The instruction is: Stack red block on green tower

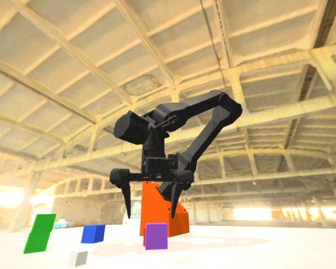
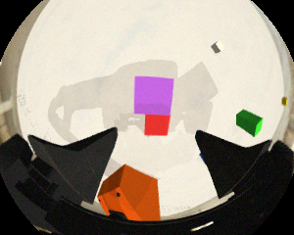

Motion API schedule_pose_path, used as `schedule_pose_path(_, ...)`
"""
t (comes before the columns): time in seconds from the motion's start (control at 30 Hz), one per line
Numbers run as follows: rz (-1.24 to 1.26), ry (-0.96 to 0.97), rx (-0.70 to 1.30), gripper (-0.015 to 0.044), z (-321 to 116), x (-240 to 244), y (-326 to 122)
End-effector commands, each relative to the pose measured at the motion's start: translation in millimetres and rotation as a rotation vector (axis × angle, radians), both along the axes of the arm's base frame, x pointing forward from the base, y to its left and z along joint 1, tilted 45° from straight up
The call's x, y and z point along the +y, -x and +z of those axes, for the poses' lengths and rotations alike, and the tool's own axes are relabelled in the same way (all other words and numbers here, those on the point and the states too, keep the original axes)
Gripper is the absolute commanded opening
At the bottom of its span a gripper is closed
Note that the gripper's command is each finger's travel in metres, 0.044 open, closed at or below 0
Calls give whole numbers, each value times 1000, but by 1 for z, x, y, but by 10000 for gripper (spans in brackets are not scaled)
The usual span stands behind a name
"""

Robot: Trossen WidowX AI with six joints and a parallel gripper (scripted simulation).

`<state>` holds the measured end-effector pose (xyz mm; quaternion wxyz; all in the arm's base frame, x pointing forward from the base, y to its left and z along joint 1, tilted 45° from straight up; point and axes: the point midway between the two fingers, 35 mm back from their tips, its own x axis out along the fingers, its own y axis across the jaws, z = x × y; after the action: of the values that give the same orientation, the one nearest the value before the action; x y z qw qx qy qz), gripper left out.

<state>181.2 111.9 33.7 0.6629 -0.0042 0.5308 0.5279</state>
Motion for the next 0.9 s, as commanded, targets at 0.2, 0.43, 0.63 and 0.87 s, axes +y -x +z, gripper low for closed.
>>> schedule_pose_path(0.2,-7,-6,0,440,-8,8,0)
schedule_pose_path(0.43,-8,-6,0,440,-16,16,1)
schedule_pose_path(0.63,-7,-7,0,440,-22,23,3)
schedule_pose_path(0.87,-7,-9,1,440,-28,29,5)
